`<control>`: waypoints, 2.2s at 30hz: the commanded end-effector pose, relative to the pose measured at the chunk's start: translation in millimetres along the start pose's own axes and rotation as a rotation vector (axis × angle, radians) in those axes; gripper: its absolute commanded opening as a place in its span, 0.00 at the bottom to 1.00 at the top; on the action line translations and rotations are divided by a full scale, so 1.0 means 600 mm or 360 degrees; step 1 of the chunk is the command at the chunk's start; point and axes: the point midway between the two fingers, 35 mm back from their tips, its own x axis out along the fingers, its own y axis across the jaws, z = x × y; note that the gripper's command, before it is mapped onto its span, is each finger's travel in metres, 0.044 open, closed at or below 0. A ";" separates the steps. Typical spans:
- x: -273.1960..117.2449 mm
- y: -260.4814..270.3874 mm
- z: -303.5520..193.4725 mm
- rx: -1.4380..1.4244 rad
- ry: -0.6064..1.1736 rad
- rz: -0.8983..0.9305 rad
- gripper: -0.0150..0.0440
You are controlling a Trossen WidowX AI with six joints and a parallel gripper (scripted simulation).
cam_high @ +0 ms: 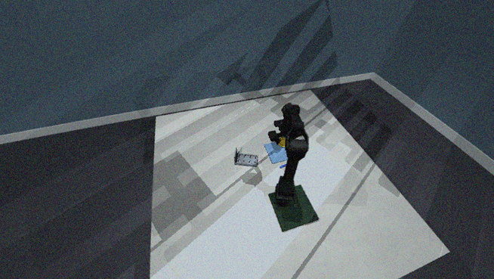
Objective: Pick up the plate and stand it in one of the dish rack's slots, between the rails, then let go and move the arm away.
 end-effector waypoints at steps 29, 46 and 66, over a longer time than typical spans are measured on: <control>-0.152 0.006 0.003 -0.0139 -0.0010 -0.0002 0.25; -0.154 0.061 -0.004 -0.1078 -0.0013 -0.0001 0.25; -0.155 0.120 -0.019 -0.2184 -0.0018 -0.0001 0.25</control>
